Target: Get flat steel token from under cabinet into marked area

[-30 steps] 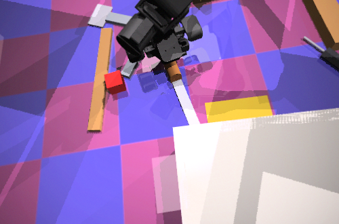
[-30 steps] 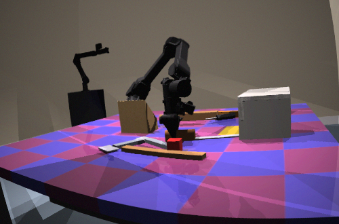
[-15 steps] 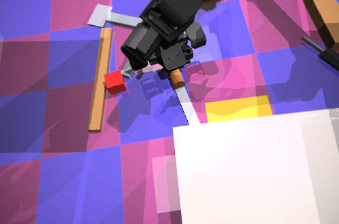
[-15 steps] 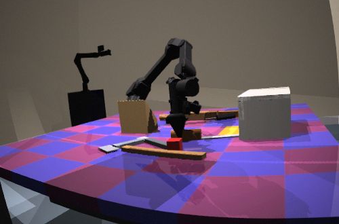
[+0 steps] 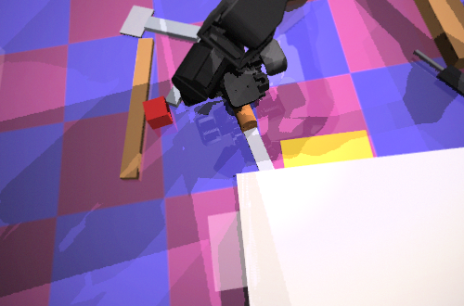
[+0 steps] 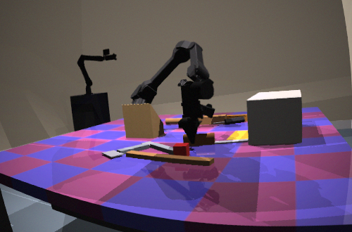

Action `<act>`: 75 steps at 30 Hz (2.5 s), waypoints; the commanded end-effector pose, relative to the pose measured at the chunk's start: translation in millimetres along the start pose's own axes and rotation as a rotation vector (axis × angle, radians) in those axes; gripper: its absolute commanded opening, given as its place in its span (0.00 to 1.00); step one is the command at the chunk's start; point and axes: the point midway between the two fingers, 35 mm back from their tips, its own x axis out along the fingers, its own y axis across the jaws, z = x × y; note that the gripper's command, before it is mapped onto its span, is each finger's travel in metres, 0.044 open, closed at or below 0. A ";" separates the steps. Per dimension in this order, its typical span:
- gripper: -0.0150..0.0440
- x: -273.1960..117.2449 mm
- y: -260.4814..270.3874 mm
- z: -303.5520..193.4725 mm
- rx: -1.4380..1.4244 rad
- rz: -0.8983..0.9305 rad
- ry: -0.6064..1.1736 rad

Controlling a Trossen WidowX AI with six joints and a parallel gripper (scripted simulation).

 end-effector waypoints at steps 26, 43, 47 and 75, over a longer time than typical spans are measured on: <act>0.25 -0.4 -0.2 37.5 0.001 -0.002 0.000; 0.25 -0.7 0.1 56.6 0.000 -0.001 -0.001; 0.25 -0.7 0.1 61.0 0.000 -0.001 -0.001; 0.25 -1.1 0.8 89.0 -0.001 -0.001 -0.002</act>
